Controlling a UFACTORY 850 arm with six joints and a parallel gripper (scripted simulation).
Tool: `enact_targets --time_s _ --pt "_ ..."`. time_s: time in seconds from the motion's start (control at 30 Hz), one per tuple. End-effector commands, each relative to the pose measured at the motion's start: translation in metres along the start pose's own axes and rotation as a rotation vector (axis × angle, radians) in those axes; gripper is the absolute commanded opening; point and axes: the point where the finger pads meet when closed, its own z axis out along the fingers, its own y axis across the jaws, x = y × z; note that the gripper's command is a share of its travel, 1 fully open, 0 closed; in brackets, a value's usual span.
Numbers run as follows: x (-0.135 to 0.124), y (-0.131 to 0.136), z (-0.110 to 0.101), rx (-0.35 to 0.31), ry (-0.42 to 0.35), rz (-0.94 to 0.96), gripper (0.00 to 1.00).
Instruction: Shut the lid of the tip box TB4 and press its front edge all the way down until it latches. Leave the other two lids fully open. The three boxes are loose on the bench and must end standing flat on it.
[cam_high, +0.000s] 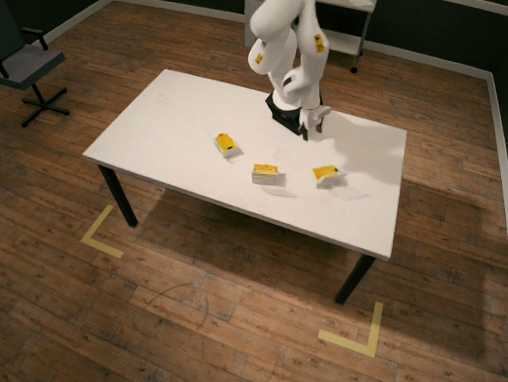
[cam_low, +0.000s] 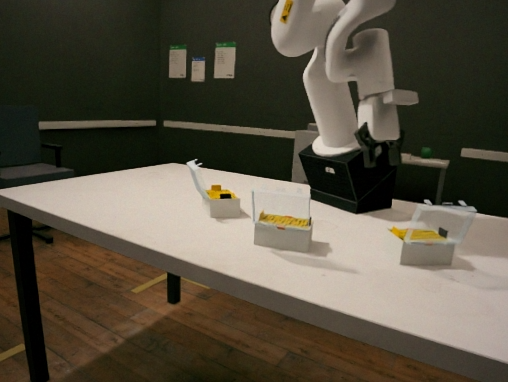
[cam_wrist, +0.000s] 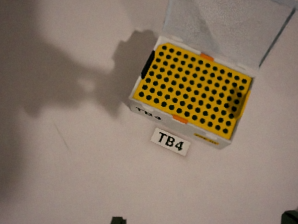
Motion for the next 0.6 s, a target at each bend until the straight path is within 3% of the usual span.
enact_targets --time_s 0.0,0.27,0.57 --pt "0.007 -0.023 0.003 -0.065 0.005 0.161 1.00" --pt "0.018 -0.061 0.007 -0.133 0.007 0.418 1.00" --pt "0.018 -0.061 0.007 -0.193 0.010 0.644 1.00"
